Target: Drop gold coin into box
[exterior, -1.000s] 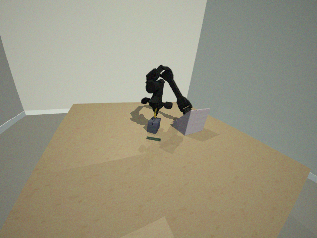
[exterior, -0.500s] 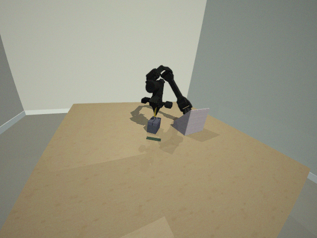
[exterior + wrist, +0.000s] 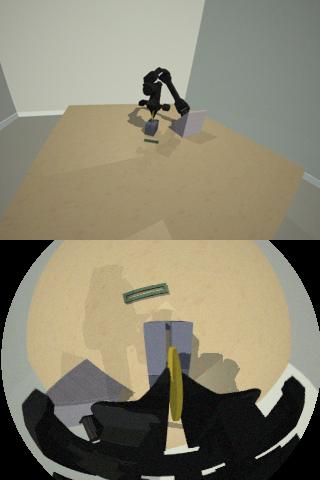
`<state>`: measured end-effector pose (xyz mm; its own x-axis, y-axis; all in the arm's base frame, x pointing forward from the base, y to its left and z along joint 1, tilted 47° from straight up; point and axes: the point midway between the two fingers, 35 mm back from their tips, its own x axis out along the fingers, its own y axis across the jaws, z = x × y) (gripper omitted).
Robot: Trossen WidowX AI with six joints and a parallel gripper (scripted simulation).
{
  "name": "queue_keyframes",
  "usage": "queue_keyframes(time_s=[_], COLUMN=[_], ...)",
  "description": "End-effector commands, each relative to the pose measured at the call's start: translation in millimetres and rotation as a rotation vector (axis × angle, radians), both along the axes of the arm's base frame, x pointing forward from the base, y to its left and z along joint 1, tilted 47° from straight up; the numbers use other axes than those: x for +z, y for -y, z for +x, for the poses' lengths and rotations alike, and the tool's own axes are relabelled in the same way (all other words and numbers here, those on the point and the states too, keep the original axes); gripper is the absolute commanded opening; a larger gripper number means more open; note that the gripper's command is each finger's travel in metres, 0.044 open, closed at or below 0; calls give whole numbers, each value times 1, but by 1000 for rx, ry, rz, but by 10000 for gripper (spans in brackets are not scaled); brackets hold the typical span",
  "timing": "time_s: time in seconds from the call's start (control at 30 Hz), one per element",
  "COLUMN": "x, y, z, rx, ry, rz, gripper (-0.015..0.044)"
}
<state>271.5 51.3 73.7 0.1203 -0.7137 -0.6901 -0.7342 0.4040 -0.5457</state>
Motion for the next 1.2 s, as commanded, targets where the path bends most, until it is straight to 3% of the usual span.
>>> queue_keyframes(time_s=[0.0,0.53,0.73,1.03,1.17], x=[-2,-10,-9,-9,-1], y=[2,11,10,10,2], z=[1,2,2,2,1], rx=[8,7,0,0,1], ry=[-3,-2,-2,-2,-3], rz=[-4,-5,-1,-1,-1], gripper=[0,0,157,161,266])
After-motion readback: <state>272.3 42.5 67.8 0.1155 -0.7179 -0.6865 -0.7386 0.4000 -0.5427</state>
